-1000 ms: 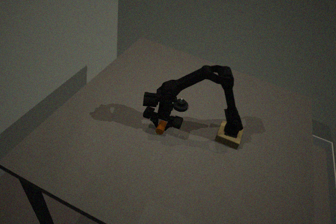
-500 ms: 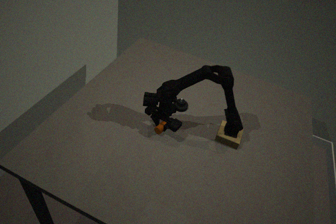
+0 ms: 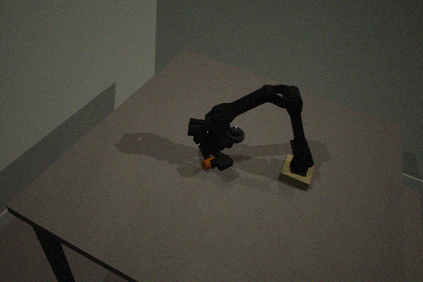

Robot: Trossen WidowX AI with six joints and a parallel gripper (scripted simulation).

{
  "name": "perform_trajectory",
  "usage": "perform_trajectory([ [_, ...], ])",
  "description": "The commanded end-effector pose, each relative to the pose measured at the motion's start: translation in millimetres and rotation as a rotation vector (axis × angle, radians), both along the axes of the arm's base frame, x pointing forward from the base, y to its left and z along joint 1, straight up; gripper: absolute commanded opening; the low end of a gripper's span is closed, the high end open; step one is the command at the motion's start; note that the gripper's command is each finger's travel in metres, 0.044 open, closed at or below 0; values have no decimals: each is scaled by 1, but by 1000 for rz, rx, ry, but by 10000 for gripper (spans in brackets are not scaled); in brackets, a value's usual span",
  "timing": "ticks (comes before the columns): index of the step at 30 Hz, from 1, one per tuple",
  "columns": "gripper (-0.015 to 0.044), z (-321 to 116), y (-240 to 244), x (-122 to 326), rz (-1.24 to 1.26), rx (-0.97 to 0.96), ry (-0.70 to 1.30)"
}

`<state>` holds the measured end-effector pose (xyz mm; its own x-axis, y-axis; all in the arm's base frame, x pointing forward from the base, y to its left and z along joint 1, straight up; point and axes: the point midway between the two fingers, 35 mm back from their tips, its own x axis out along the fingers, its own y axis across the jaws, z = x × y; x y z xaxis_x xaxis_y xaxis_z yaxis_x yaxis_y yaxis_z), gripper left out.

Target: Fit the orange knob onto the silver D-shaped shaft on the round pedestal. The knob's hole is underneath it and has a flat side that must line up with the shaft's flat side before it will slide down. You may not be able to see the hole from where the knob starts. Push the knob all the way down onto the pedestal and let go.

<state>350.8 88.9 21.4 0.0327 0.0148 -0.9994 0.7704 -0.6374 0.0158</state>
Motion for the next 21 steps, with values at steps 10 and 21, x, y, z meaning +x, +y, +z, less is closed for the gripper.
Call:
perform_trajectory([
  [10, 260, -8, 0, 0, -3, 0, 2],
  [21, 260, -8, 0, 0, -3, 0, 2],
])
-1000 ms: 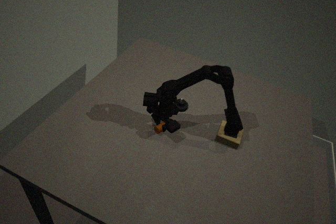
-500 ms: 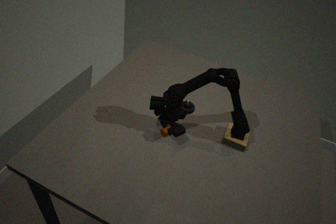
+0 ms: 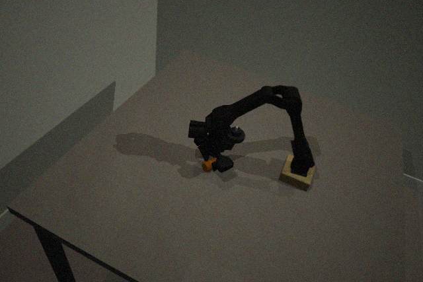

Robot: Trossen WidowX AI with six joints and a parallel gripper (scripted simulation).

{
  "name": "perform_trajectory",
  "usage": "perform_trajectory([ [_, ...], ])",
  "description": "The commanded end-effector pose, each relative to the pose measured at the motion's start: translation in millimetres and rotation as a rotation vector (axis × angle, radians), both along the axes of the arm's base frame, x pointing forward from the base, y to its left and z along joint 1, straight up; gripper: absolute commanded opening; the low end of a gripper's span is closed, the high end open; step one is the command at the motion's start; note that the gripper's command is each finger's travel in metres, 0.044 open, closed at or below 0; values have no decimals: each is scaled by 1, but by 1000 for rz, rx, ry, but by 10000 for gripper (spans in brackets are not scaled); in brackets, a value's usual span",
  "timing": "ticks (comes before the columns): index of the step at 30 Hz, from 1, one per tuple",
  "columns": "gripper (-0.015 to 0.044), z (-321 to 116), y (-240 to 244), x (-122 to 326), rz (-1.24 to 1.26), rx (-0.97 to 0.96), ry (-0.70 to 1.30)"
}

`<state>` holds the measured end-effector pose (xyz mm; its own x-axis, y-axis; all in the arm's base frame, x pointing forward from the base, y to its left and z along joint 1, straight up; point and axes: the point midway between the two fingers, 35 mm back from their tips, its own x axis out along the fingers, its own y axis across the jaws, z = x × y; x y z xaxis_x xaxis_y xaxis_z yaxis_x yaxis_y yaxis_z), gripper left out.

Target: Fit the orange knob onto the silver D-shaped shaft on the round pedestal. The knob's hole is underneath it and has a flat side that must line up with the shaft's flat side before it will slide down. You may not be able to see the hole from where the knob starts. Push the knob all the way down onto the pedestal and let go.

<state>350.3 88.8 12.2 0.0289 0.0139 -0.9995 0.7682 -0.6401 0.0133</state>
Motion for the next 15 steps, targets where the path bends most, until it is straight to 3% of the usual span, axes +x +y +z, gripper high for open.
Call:
perform_trajectory([
  [1, 260, 1, 0, 0, 0, 0, -2],
  [9, 260, 1, 0, 0, 0, 0, -2],
  [15, 417, 1, 0, 0, 0, 0, -2],
])
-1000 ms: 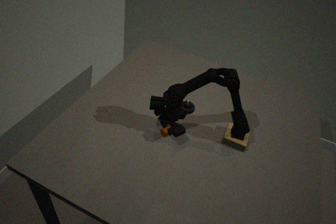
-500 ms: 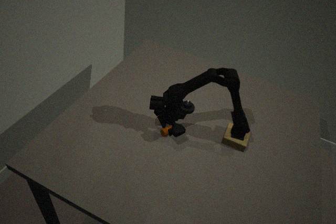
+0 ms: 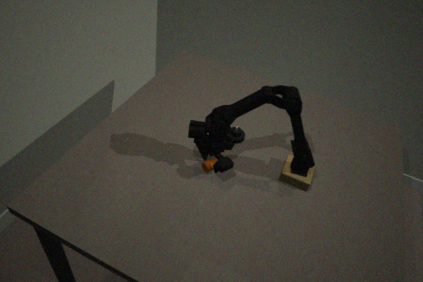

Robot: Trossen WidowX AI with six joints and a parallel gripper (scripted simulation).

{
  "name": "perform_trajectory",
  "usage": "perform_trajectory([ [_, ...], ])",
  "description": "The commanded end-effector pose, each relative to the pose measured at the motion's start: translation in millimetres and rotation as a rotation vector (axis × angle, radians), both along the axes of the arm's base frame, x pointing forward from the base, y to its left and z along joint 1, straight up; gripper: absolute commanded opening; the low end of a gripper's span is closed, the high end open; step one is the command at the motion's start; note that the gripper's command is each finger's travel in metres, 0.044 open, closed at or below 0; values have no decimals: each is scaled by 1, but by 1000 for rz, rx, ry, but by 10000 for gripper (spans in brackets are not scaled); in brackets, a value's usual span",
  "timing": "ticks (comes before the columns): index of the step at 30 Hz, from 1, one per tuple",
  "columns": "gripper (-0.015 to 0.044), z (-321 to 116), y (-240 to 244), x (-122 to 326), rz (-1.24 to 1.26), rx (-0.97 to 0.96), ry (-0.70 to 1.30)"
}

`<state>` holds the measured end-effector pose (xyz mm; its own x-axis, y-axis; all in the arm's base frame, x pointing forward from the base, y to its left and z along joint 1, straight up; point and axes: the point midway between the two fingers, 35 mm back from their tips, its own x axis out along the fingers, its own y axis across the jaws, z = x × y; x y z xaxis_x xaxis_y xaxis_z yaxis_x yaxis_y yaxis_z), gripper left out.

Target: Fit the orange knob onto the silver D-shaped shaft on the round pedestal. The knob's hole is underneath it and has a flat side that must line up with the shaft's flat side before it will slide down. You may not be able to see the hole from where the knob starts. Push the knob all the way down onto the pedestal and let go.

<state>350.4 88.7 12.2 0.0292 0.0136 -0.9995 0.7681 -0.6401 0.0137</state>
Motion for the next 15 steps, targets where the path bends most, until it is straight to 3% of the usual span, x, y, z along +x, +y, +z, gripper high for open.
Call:
perform_trajectory([
  [1, 440, 1, 0, 0, 0, 1, -1],
  [7, 440, 4, 0, 0, 0, 1, -1],
  [11, 440, 57, -1, -2, 0, 0, 0],
  [15, 440, 60, -1, -2, 0, 0, 0],
])
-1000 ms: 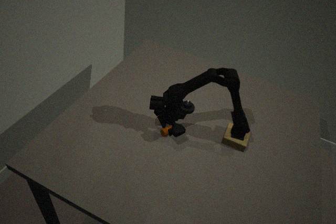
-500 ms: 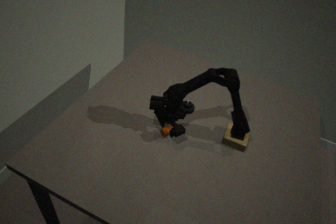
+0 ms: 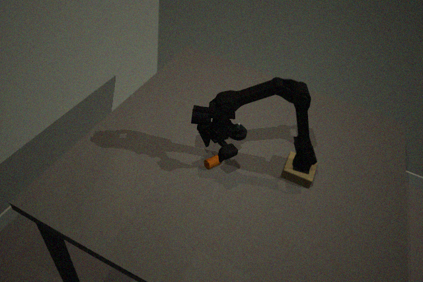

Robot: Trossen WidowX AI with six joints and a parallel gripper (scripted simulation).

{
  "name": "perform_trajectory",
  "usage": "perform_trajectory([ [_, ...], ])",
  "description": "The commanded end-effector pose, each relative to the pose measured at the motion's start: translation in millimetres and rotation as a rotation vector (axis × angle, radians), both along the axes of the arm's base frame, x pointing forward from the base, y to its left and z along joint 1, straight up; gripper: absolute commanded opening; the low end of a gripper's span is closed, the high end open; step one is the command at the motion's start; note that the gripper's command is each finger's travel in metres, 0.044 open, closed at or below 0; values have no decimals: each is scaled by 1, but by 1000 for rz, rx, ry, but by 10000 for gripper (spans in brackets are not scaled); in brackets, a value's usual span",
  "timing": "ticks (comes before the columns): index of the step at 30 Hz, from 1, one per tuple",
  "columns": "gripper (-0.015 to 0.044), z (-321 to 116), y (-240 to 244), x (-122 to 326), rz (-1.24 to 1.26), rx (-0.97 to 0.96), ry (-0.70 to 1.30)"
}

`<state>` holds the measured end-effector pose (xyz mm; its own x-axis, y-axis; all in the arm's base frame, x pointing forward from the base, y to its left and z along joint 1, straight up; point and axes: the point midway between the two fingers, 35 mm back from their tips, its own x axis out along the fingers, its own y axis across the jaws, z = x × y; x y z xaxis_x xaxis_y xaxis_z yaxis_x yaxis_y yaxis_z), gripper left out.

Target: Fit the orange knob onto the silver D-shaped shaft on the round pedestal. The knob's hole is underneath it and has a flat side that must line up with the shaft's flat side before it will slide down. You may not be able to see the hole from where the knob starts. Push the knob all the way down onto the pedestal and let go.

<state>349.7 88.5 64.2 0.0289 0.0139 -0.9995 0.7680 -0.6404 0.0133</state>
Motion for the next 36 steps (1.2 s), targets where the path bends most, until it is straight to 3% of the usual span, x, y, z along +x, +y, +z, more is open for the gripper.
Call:
perform_trajectory([
  [1, 440, 8, 0, -1, 0, 0, 0],
  [10, 440, 8, 0, -1, 64, -2, -1],
  [32, 440, 15, 7, 5, 2207, -70, -35],
  [36, 440, 16, 8, 6, 2475, -79, -38],
])
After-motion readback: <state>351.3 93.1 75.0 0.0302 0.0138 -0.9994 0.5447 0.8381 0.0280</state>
